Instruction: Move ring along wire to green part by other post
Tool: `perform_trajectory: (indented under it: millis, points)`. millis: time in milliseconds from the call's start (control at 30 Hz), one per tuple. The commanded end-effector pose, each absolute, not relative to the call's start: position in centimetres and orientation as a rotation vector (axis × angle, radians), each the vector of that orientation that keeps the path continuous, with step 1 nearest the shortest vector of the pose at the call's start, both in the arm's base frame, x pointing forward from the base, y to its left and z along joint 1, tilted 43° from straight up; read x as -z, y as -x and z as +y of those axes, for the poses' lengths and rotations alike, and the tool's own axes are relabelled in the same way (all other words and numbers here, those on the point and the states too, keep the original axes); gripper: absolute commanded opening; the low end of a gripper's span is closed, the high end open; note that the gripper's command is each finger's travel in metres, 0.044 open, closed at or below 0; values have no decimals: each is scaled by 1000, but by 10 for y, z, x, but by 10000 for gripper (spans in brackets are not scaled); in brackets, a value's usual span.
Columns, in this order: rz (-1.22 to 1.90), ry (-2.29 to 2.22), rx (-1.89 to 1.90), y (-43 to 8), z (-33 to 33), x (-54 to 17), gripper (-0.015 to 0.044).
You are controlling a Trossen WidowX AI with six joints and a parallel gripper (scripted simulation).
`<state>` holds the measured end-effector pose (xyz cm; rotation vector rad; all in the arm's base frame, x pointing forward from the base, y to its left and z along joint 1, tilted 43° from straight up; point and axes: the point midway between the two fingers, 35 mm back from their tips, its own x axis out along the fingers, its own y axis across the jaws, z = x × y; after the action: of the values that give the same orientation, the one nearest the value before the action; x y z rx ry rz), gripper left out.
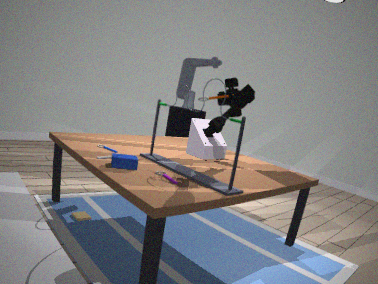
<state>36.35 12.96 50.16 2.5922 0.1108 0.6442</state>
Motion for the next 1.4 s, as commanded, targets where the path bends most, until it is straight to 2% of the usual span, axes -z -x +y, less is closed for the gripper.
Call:
perform_trajectory:
  millis: [0, 633, 1367]
  points:
    - [106, -2598, -645, -364, 133, -501, -150]
    - [193, -2345, -566, -367, 174, -476, -150]
    - [324, -1833, -405, -370, 220, -406, -150]
